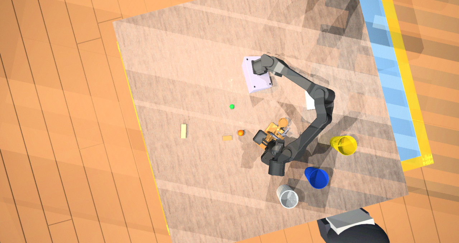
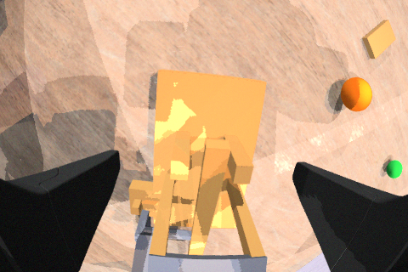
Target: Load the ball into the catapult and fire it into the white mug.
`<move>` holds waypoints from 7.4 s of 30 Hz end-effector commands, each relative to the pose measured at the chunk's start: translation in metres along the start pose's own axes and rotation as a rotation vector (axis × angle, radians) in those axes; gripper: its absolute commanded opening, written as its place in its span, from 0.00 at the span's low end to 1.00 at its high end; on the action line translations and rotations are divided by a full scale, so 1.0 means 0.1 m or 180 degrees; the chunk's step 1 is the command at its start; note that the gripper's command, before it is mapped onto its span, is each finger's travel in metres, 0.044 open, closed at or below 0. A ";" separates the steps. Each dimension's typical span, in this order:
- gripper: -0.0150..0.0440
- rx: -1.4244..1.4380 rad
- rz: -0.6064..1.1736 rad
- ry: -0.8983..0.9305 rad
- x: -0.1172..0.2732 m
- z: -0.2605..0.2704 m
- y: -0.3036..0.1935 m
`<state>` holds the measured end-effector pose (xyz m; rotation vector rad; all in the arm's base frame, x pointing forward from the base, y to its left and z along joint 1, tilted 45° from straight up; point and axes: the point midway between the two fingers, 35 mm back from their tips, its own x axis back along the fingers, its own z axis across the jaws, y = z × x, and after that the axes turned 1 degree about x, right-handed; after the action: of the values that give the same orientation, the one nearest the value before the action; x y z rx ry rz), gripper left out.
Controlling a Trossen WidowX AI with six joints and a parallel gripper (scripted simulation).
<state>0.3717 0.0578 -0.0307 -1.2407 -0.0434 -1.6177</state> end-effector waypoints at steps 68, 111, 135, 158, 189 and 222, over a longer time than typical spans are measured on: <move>0.25 0.0914 0.0022 -0.0014 0.01 -0.02 -0.01; 0.25 0.2832 0.0037 0.0020 -0.22 0.21 -0.09; 0.34 0.2888 0.0047 0.0001 -0.46 0.23 -0.11; 1.00 0.2817 0.0059 0.0003 0.39 0.19 -0.07; 1.00 0.2873 0.0038 0.0020 -0.17 0.22 -0.11; 0.69 0.2918 0.0020 0.0013 -0.48 0.24 -0.12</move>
<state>0.3749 0.1104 -0.0479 -0.5170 -0.6954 -1.3301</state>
